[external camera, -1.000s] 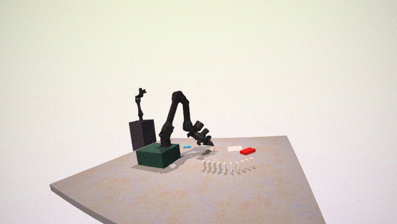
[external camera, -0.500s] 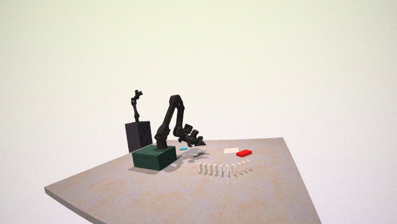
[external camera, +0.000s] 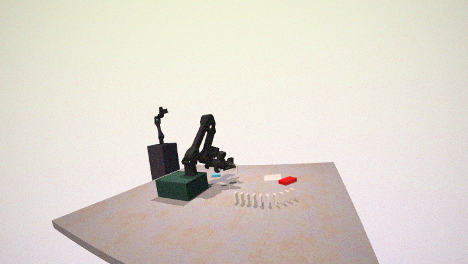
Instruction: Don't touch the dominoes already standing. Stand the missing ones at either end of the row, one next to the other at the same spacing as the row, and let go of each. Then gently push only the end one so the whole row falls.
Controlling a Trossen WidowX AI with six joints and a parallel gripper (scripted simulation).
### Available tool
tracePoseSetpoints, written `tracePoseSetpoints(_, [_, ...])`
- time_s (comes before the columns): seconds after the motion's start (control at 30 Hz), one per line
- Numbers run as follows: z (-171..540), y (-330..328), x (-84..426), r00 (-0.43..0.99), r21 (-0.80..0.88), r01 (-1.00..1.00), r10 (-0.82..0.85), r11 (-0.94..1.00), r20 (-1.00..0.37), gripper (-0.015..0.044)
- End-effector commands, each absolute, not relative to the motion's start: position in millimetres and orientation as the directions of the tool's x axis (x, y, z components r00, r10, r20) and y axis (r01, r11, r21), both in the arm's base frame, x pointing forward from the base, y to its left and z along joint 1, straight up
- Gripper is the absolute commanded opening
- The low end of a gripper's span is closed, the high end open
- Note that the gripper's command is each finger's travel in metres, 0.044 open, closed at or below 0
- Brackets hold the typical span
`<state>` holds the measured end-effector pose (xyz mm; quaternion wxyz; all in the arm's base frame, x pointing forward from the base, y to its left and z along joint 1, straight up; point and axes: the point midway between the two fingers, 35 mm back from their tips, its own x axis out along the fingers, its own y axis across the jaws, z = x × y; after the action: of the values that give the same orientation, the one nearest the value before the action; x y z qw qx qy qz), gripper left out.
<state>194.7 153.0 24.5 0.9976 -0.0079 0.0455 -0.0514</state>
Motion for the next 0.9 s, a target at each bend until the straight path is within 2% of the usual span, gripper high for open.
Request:
tracePoseSetpoints(0.0, [26,149,192,0.991,-0.025,0.108,-0.110,0.994,-0.081,0.0026])
tracePoseSetpoints(0.47, [25,150,193,0.991,-0.026,0.108,-0.110,0.994,-0.081,0.0026])
tracePoseSetpoints(0.87, [-6,153,198,0.986,-0.051,0.118,-0.123,0.992,-0.109,0.0026])
